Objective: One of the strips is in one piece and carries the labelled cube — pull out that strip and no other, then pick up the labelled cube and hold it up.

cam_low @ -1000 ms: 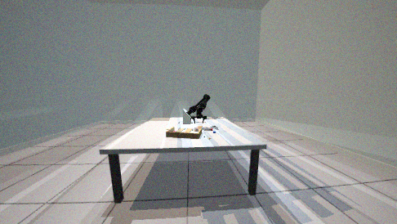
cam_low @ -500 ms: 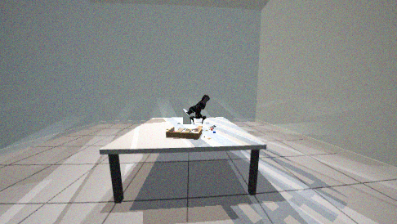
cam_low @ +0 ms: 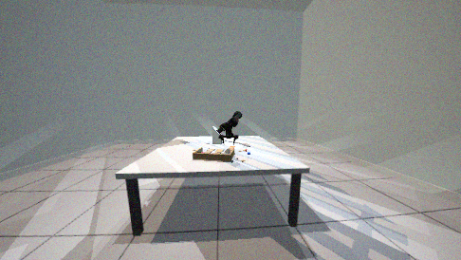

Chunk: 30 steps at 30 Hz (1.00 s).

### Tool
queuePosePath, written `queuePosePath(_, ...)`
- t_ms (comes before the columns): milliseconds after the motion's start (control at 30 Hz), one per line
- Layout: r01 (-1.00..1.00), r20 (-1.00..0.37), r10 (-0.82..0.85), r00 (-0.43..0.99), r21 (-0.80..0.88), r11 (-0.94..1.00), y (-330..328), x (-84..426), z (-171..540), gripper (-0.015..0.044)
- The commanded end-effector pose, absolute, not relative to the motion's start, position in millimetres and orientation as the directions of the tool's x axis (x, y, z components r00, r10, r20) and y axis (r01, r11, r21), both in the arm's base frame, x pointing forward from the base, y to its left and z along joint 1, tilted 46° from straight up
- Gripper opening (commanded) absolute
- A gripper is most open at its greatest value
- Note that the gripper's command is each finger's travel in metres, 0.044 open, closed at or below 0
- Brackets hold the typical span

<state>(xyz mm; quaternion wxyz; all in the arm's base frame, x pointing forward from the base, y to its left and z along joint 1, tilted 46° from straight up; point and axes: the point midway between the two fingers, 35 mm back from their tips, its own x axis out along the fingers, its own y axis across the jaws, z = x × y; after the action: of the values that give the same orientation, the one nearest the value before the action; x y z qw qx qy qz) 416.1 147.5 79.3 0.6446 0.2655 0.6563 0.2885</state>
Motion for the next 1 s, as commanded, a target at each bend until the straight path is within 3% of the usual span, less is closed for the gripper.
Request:
queuePosePath(0,-0.024,-0.691,0.722,-0.035,0.723,0.690,149.9,420.9,76.6,0.0361)
queuePosePath(167,-0.024,-0.691,0.722,-0.035,0.723,0.690,155.7,421.1,71.0,0.0250)
queuePosePath(967,-0.024,-0.689,0.724,-0.035,0.724,0.689,184.1,419.5,44.2,0.0250)
